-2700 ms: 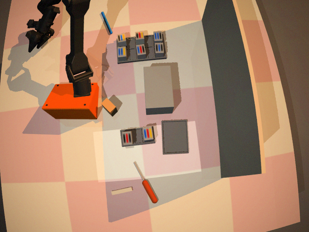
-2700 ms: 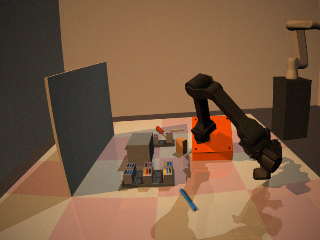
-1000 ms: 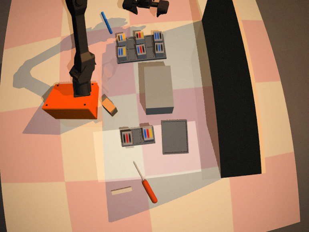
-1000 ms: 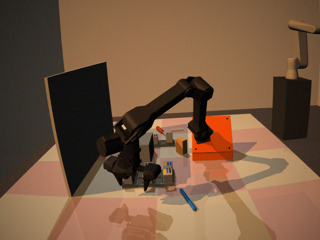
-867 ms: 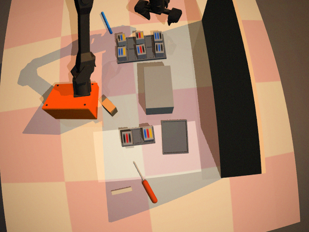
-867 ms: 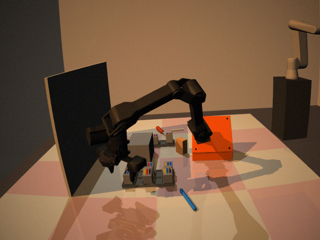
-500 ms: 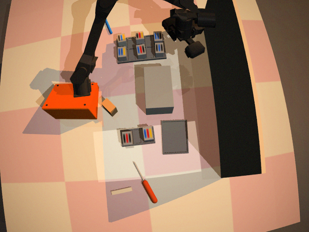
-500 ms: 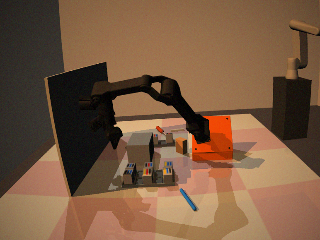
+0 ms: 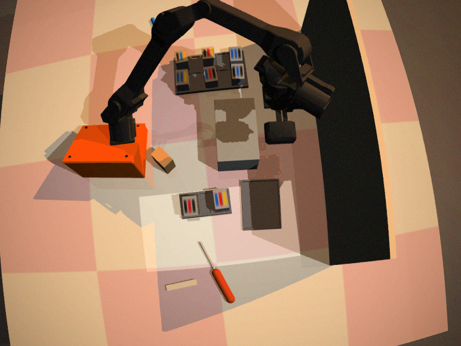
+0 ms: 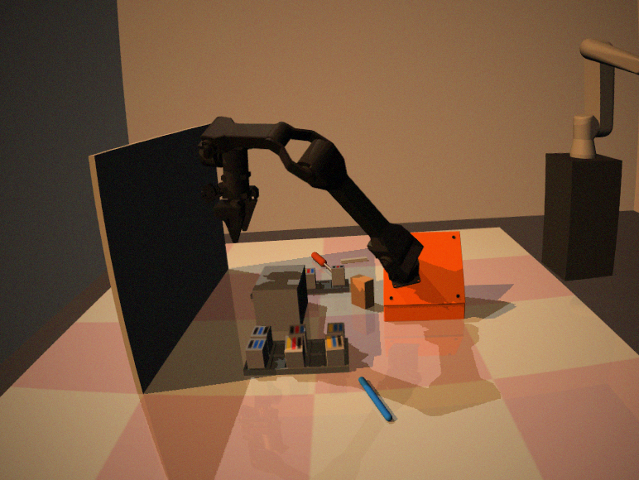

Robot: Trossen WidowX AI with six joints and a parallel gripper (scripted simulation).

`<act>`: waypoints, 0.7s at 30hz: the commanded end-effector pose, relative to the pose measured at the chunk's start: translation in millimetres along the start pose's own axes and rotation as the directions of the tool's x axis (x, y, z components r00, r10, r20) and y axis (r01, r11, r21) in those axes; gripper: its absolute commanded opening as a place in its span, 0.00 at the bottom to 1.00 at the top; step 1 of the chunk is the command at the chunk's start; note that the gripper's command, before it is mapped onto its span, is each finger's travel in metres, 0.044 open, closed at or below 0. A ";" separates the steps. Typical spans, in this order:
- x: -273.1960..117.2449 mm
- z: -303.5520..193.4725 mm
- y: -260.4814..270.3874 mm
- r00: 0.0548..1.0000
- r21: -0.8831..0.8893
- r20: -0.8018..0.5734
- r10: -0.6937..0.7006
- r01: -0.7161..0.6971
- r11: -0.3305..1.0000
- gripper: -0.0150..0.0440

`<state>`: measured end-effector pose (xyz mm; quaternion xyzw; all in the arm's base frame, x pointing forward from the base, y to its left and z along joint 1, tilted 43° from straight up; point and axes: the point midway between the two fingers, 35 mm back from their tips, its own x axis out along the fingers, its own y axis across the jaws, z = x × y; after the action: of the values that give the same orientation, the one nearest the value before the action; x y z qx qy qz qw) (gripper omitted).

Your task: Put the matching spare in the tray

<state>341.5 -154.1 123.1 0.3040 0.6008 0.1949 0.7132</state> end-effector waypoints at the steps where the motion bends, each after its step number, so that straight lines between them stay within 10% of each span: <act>1: 1.7 1.5 2.8 1.000 -0.012 -0.005 0.006 -0.006 1.000 1.00; 11: 1.8 0.2 0.0 1.000 0.003 -0.005 0.004 -0.004 1.000 1.00; 21: 18.5 -103.0 -127.4 0.999 0.747 -0.030 -0.035 0.046 0.663 1.00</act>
<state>270.8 -208.7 46.8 0.4859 0.6361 -0.0055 0.5994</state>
